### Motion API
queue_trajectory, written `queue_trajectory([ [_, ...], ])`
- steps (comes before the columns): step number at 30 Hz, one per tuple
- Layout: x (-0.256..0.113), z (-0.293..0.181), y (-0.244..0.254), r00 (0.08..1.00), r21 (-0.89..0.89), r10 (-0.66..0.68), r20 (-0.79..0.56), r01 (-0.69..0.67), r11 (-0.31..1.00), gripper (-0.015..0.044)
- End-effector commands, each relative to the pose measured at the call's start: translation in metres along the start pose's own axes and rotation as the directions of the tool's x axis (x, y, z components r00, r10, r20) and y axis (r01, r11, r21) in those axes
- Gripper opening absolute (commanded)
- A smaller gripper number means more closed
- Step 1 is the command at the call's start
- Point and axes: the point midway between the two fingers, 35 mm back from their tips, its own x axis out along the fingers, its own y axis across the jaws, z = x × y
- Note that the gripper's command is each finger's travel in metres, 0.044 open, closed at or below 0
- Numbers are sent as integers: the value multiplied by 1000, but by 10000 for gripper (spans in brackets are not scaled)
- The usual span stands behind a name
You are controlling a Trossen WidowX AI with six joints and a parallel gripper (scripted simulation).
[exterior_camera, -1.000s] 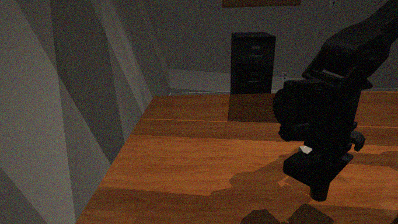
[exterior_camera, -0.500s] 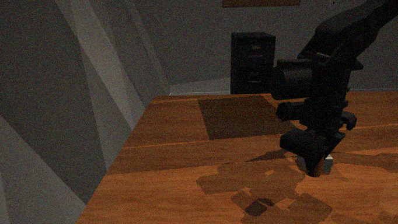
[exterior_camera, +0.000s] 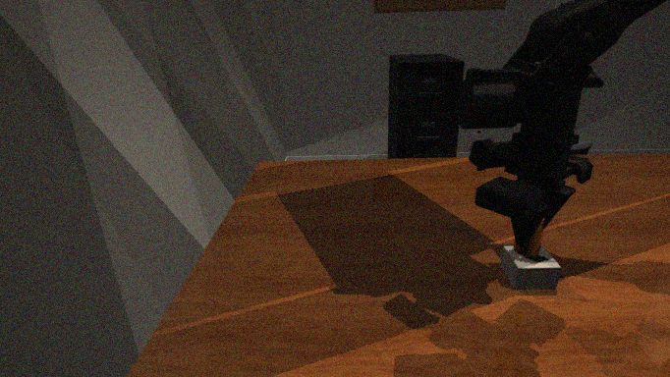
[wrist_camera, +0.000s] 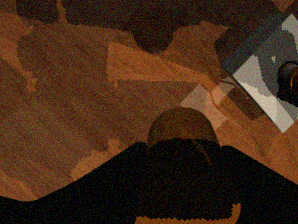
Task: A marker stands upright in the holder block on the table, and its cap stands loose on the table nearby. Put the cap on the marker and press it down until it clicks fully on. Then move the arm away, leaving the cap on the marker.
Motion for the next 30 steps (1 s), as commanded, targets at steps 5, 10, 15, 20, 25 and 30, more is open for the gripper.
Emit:
queue_trajectory([
  [5,-11,12,-33,1000,-3,-3,5,3,1000,0],
  [10,-16,18,-52,1000,-3,-5,5,5,1000,0],
  [15,-21,22,-71,1000,-3,-6,5,6,1000,0],
  [20,-23,24,-81,1000,-3,-7,5,7,1000,0],
  [25,-18,24,-81,1000,-3,-7,5,7,1000,0],
  [30,-16,24,-81,1000,-3,-7,5,7,1000,0],
])
